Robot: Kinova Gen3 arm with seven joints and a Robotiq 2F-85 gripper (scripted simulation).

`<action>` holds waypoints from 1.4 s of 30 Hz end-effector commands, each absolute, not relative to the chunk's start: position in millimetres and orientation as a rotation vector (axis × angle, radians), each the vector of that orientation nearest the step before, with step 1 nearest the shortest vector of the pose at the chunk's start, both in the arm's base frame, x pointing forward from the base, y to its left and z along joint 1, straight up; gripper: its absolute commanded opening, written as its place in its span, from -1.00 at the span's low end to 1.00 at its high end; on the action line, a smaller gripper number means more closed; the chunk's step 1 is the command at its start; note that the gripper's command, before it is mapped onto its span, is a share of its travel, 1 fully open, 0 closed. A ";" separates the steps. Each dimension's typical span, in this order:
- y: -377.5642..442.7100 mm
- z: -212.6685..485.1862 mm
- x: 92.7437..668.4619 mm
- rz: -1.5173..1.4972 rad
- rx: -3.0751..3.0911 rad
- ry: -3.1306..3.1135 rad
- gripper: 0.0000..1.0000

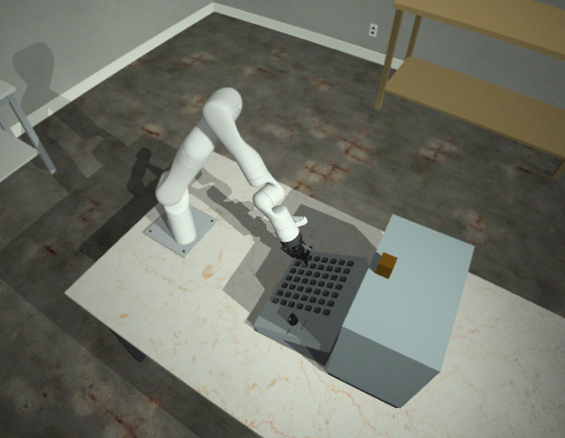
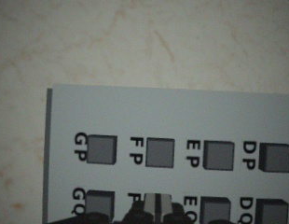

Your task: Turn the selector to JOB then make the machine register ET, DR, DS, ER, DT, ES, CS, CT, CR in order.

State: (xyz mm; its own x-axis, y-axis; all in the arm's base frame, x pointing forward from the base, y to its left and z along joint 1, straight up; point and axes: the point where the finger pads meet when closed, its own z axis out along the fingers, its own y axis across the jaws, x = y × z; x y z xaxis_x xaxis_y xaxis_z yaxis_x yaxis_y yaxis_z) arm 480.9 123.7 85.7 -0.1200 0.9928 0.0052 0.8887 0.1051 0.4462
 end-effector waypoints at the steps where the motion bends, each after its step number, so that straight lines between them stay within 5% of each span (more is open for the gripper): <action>1: 123.1 84.8 483.4 0.497 1.844 2.095 -0.80; 42: 122.0 101.4 471.1 0.494 1.864 2.091 -0.80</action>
